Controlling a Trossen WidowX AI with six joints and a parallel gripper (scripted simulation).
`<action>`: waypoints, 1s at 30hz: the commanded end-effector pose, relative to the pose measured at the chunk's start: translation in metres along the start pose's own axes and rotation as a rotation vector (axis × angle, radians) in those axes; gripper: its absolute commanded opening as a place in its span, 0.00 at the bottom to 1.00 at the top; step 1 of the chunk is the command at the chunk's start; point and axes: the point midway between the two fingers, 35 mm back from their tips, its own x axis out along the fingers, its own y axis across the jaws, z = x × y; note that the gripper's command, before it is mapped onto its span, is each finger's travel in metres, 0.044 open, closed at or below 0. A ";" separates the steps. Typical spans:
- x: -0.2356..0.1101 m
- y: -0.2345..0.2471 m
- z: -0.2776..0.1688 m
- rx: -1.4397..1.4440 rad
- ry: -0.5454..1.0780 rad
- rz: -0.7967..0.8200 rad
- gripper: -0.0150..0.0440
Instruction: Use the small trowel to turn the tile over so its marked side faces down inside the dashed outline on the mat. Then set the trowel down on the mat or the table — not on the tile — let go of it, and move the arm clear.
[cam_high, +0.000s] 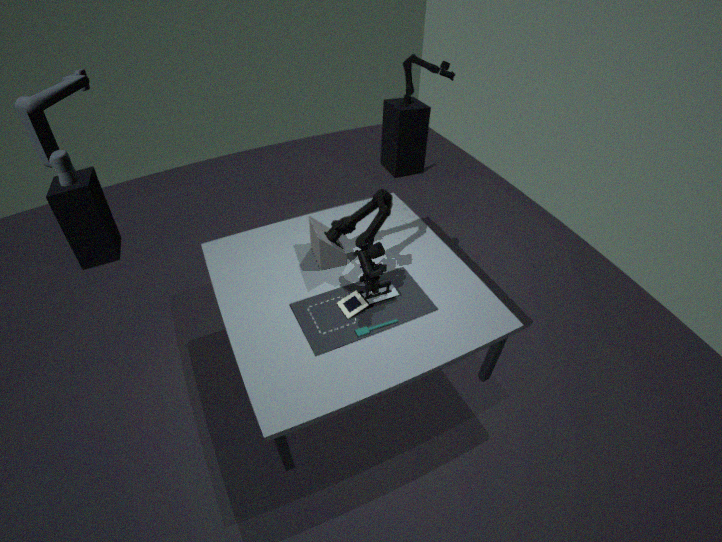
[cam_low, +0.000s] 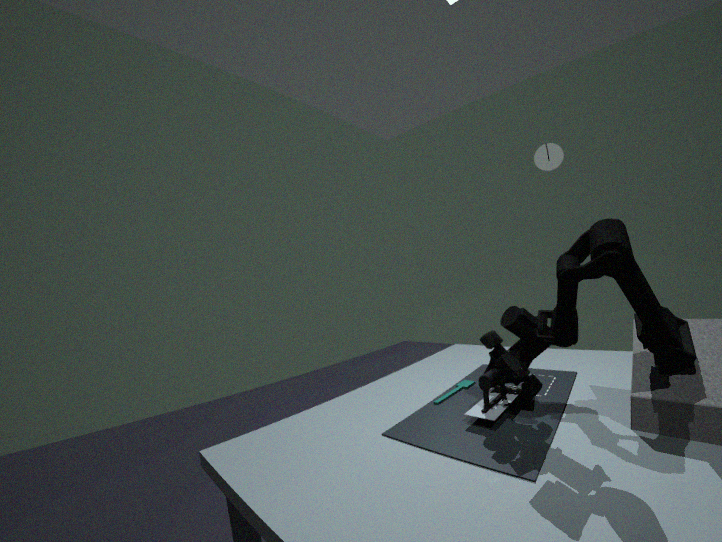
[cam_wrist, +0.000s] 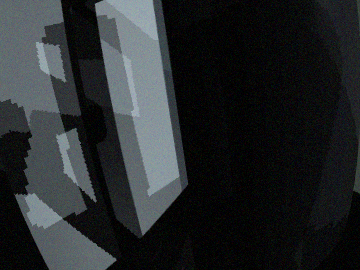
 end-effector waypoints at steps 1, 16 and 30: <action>-0.010 -0.017 -0.006 -0.017 0.009 -0.023 0.25; -0.027 -0.037 -0.041 -0.019 0.011 -0.023 0.25; -0.029 -0.040 -0.081 -0.021 0.012 -0.023 0.25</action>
